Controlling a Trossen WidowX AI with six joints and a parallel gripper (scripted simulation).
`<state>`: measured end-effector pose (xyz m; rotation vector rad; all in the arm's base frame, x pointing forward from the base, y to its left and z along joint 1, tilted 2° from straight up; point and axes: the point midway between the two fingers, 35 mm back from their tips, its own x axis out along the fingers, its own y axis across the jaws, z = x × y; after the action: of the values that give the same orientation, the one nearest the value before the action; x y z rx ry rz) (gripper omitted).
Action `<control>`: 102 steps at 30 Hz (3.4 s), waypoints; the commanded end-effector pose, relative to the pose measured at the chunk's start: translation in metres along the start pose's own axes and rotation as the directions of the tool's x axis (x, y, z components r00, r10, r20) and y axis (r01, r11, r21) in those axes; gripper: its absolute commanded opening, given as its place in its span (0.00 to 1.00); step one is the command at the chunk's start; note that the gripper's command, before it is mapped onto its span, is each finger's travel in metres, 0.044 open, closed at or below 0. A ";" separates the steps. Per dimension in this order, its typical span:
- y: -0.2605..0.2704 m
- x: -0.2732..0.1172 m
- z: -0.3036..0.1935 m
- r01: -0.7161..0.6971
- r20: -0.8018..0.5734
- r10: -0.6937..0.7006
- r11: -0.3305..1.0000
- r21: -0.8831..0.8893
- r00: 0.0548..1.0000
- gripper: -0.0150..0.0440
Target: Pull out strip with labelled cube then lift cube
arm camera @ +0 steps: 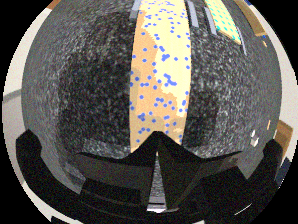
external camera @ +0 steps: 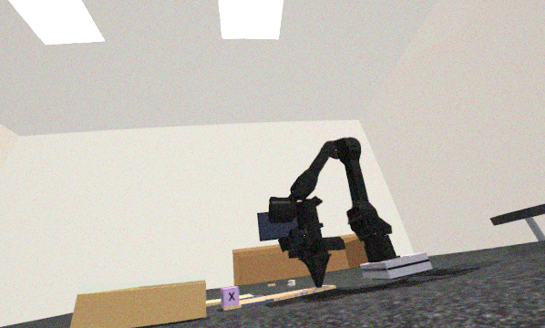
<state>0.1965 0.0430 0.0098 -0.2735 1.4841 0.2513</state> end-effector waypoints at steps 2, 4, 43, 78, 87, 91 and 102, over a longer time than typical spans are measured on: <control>0.001 0.004 -0.009 -0.005 -0.031 0.005 1.000 -0.007 1.000 0.25; 0.001 0.004 -0.009 -0.005 -0.031 0.005 1.000 -0.007 1.000 0.25; 0.000 -0.040 0.055 -0.008 -0.026 0.005 0.994 -0.106 1.000 0.97; 0.002 -0.051 0.167 -0.007 -0.017 0.005 0.994 -0.105 1.000 1.00; 0.004 -0.056 0.195 -0.007 -0.015 0.005 0.994 -0.105 1.000 1.00; 0.005 -0.060 0.208 -0.007 -0.014 0.005 0.994 -0.105 1.000 1.00; 0.005 -0.048 0.210 -0.007 -0.014 0.005 0.994 -0.105 1.000 0.68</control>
<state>0.3873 0.1169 0.0762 -0.3615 1.4887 0.3386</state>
